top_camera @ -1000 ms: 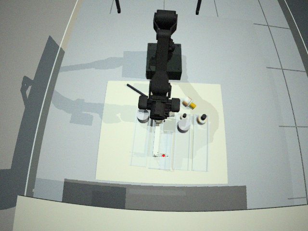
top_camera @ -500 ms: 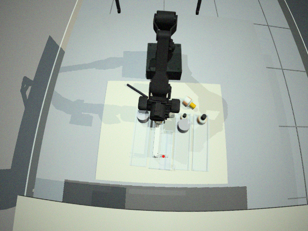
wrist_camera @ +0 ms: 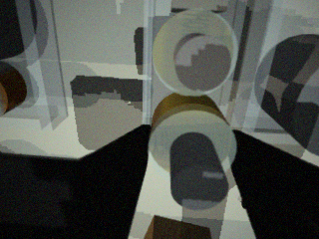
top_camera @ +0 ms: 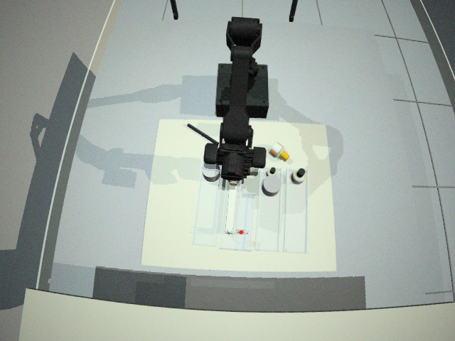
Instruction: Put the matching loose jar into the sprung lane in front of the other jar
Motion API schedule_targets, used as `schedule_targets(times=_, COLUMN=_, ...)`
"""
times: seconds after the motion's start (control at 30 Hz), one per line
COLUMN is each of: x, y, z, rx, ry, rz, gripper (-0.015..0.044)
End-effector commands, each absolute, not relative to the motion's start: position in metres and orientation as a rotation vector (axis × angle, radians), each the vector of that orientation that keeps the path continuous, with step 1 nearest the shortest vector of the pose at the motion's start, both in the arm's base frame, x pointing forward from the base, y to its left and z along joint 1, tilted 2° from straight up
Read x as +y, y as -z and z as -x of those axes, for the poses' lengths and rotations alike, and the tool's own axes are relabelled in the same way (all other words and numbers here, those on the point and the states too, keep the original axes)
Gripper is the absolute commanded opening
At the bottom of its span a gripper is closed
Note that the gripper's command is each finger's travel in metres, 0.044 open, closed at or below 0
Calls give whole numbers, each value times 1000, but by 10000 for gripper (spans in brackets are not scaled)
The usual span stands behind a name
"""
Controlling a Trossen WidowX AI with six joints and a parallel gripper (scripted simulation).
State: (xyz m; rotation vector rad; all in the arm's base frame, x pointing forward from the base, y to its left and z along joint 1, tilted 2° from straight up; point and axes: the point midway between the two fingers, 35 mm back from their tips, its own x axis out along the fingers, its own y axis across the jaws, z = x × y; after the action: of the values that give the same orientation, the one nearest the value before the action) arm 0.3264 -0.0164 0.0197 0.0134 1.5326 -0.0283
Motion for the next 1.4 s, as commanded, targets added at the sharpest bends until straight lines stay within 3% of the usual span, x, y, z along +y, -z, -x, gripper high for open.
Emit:
schedule_targets(times=0.0, x=-16, y=-25, z=-336, rx=1503, ry=24, rz=-15, gripper=0)
schedule_targets(times=1.37, x=-16, y=-23, z=-342, rx=1503, ry=24, rz=-15, gripper=0)
